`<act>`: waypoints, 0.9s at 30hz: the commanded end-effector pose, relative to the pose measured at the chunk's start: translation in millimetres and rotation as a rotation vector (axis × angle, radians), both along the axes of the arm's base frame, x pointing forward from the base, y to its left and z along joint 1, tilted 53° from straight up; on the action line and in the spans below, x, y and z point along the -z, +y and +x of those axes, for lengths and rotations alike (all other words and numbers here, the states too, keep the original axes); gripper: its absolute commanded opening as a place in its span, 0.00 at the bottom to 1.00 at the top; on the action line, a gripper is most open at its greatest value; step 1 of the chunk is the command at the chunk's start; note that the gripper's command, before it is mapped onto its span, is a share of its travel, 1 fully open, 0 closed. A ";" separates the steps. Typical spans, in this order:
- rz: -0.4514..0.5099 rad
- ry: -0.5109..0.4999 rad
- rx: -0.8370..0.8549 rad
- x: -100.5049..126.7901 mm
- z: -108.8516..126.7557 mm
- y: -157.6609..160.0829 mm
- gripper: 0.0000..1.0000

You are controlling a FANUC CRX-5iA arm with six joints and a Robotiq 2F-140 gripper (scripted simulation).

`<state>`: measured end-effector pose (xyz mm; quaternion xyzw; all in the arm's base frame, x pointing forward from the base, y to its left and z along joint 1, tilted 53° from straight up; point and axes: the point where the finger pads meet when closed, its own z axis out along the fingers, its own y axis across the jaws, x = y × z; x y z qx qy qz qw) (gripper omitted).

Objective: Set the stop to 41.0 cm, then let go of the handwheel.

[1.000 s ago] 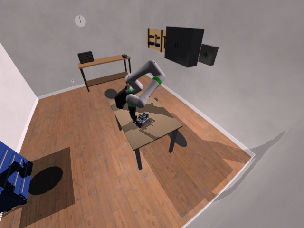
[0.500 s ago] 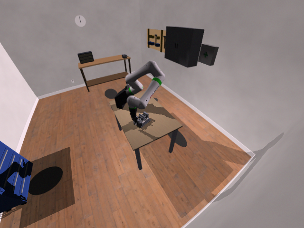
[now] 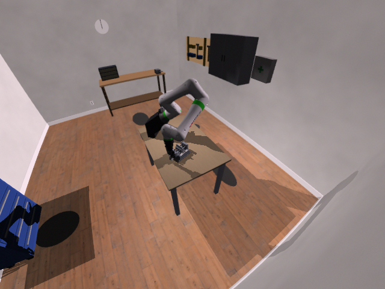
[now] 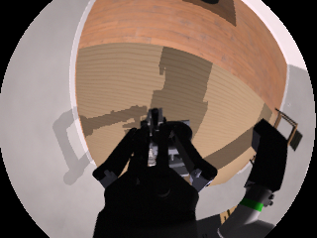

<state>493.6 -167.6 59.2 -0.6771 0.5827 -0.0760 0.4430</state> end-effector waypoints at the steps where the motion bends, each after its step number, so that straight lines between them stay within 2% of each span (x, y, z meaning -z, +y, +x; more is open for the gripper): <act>1: 0.000 0.001 0.000 6.6 1.1 3.3 0.04; 15: 0.000 0.001 0.000 34.7 -13.4 11.7 0.04; 27: 0.000 0.001 0.000 42.5 -34.2 7.9 0.04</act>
